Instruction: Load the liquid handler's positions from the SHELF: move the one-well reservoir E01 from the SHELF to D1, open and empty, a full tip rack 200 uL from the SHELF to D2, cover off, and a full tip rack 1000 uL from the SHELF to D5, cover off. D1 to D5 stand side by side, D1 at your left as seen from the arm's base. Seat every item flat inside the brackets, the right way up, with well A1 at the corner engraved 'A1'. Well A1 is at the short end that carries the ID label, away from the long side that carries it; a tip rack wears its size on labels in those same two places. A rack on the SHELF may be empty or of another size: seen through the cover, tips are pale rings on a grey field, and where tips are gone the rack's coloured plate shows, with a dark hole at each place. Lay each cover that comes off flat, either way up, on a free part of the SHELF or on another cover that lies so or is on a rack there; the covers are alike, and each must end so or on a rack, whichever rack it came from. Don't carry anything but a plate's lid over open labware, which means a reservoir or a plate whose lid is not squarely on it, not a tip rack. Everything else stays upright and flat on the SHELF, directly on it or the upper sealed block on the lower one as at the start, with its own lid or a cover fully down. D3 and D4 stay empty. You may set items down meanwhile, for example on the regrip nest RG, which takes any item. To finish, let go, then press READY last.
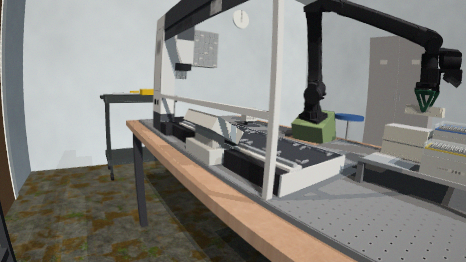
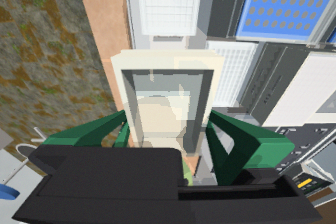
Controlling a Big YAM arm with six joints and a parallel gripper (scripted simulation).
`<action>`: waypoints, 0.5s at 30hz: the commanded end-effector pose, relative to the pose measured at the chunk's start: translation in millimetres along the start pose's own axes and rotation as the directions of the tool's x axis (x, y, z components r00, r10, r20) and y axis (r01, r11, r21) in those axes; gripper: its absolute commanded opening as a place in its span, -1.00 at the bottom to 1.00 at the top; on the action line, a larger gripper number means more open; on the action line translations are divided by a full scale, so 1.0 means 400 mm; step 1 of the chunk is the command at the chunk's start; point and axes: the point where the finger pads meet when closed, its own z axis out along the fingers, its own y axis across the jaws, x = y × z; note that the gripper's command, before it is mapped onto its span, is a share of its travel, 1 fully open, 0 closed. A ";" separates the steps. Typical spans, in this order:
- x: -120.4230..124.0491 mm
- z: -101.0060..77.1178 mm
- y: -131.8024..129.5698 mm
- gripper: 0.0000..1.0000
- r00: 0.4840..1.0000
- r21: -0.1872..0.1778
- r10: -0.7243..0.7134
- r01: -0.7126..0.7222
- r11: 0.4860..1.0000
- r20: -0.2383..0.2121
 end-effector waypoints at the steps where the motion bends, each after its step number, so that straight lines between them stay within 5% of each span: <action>1: -0.054 -0.096 -0.005 -1.00 0.997 -0.028 0.042 -0.040 0.999 0.071; 7: -0.051 -0.121 0.003 -1.00 0.996 -0.031 0.035 -0.033 0.999 0.077; 8: -0.035 -0.093 0.001 -1.00 0.998 -0.020 0.029 -0.029 0.999 0.049; 15: -0.049 -0.157 0.001 -1.00 0.996 -0.032 0.036 -0.034 0.999 0.078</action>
